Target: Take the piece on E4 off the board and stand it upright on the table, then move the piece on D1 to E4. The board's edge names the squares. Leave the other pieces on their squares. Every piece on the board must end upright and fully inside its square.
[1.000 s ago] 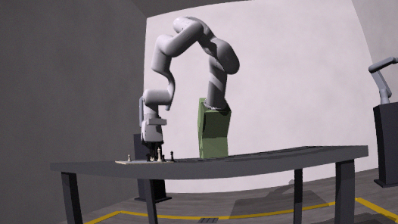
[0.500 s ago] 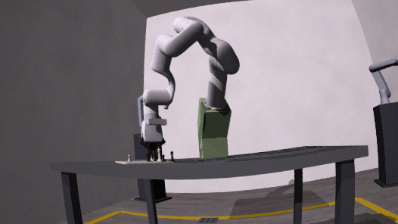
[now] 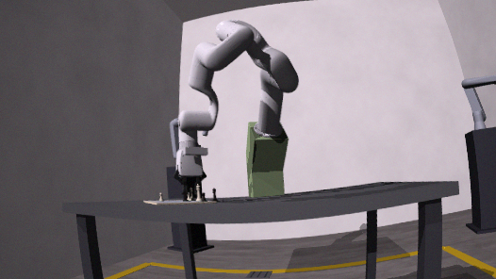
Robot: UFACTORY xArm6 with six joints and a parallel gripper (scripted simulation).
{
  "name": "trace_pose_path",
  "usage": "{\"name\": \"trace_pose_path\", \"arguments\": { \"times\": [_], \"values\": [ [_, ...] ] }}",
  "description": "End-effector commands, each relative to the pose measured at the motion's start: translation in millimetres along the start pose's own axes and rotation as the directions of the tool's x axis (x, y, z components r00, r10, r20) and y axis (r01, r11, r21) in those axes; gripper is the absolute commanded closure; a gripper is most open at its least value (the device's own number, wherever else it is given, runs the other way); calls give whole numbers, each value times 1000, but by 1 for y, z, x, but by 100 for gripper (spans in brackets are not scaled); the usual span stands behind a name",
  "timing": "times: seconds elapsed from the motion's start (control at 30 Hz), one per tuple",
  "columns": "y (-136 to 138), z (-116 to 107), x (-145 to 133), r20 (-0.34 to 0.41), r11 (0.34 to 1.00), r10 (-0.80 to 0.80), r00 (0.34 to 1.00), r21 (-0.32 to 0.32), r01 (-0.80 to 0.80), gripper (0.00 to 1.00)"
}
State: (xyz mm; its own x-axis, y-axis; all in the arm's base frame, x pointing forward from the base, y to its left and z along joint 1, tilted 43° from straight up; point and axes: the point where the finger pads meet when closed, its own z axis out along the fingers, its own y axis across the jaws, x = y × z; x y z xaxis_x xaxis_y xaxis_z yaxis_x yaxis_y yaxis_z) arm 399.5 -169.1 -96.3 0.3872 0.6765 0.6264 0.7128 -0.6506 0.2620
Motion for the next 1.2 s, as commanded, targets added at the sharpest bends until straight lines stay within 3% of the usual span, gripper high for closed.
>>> {"name": "trace_pose_path", "arguments": {
  "times": [0.0, 0.1, 0.53, 0.87, 0.9, 1.17],
  "values": [
    [1, -10, 0, 1, 1000, 0, 1000, -2, 0, 57],
    [1, -14, 0, 1, 1000, 0, 1000, -2, 0, 57],
    [1, -79, 0, 1, 1000, 0, 1000, -2, 0, 57],
    [1, -89, 0, 1, 1000, 0, 1000, -2, 0, 57],
    [1, -89, 0, 1, 1000, 0, 1000, -2, 0, 0],
    [1, -89, 0, 1, 1000, 0, 1000, -2, 0, 0]
  ]
}}
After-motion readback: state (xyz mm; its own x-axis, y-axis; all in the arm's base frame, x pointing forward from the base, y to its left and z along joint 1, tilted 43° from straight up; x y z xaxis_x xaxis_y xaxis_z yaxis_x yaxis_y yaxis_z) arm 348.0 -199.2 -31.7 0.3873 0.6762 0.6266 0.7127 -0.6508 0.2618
